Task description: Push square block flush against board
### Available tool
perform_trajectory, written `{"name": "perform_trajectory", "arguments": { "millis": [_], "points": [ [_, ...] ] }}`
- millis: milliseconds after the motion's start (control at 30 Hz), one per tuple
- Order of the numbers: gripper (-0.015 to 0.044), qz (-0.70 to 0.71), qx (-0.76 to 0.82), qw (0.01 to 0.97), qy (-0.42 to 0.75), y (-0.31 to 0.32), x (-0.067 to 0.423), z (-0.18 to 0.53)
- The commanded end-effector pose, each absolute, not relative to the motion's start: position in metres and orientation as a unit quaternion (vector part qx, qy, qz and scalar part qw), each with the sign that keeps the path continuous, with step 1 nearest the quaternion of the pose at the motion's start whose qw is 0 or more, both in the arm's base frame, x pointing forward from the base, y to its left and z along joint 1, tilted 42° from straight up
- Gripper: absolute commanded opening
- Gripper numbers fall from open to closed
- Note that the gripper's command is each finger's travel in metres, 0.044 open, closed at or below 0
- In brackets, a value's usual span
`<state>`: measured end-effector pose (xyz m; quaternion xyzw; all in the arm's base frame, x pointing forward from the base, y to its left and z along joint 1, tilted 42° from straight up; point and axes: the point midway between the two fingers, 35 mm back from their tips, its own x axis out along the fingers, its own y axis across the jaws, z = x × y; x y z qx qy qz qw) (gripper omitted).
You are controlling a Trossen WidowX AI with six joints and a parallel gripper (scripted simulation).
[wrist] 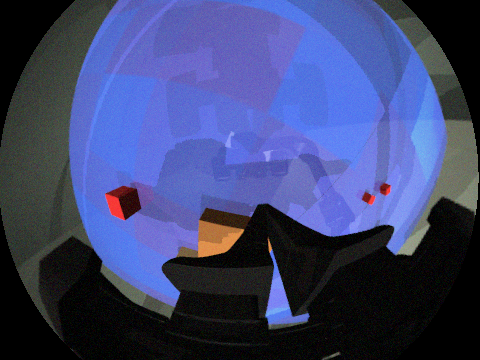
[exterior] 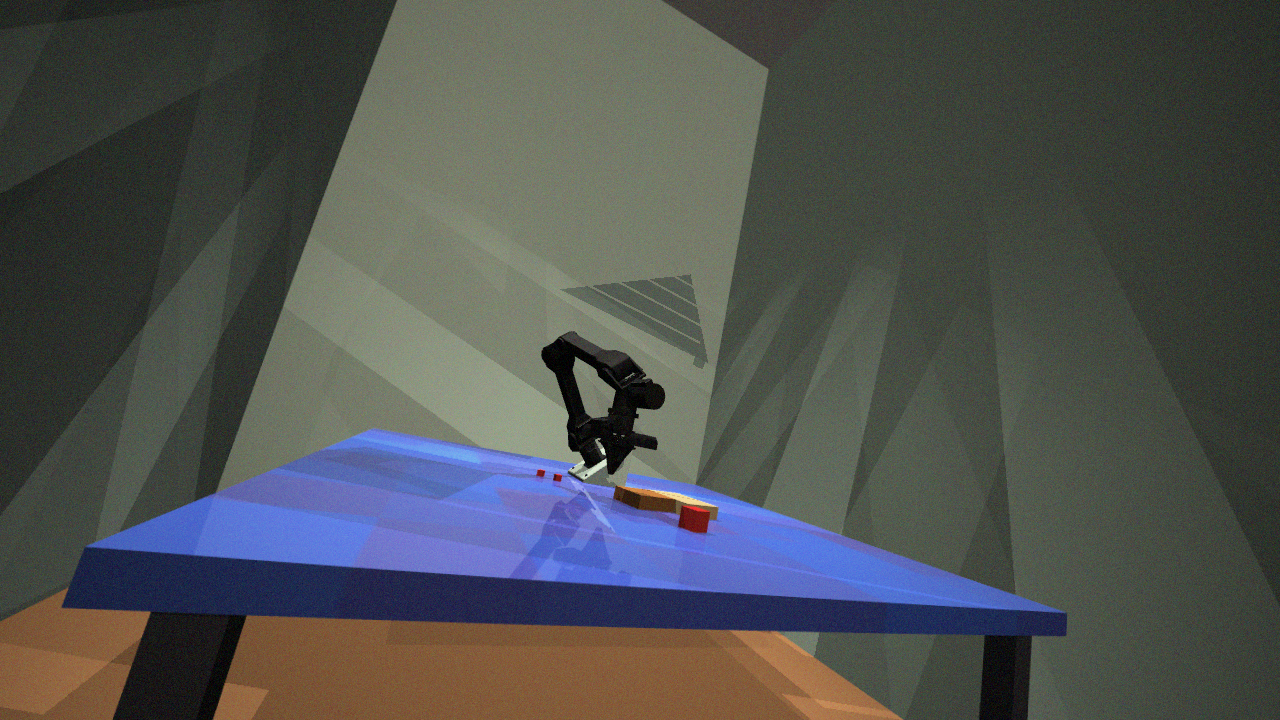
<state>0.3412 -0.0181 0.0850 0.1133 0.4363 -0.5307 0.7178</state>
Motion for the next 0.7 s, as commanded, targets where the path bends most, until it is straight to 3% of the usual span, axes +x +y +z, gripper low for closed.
{"name": "perform_trajectory", "arguments": {
  "millis": [0, 667],
  "points": [
    [0.0000, -0.499, 0.068, 0.724, 0.471, -0.008, 0.350, 0.080],
    [0.0000, -0.312, -0.175, 0.704, 0.613, 0.041, 0.388, 0.043]
  ]
}}
